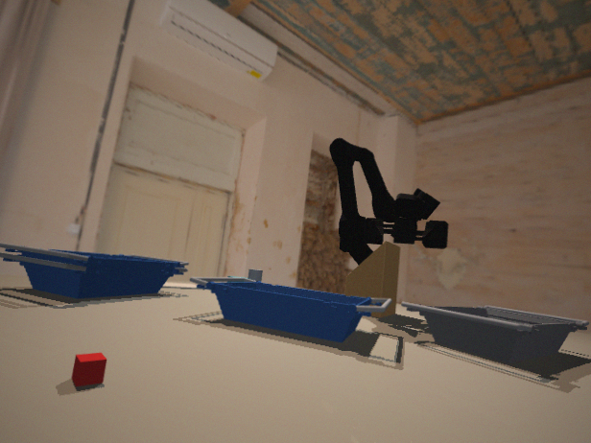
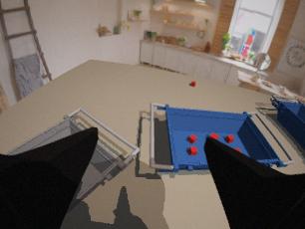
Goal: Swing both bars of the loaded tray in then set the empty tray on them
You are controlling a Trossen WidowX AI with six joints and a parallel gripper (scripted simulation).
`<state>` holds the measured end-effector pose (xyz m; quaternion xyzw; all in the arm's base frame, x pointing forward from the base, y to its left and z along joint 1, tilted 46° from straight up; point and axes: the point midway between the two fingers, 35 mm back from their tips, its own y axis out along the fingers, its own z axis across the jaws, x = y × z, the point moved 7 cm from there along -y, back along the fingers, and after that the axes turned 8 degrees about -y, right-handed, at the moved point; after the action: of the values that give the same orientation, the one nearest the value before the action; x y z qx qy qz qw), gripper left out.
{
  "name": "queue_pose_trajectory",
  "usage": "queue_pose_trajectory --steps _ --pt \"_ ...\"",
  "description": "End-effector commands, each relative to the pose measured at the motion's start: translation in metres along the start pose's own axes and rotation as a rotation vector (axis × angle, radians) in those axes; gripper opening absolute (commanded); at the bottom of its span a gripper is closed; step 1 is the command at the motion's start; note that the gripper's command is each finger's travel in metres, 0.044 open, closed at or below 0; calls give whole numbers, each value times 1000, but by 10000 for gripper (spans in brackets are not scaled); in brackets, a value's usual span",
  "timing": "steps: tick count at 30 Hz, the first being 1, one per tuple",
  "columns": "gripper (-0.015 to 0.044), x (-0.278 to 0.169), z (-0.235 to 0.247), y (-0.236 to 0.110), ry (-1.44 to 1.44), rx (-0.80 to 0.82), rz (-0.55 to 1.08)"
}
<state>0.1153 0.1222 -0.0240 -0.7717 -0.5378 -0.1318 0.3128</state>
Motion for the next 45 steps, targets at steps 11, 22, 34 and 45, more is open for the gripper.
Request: queue_pose_trajectory --steps 11,22,34,45 --pt "111 19 1 -5 1 0 0" --pt "80 38 24 46 -66 -5 308" --pt "80 64 20 159 -114 54 833" --pt "80 55 -22 242 -15 164 1252"
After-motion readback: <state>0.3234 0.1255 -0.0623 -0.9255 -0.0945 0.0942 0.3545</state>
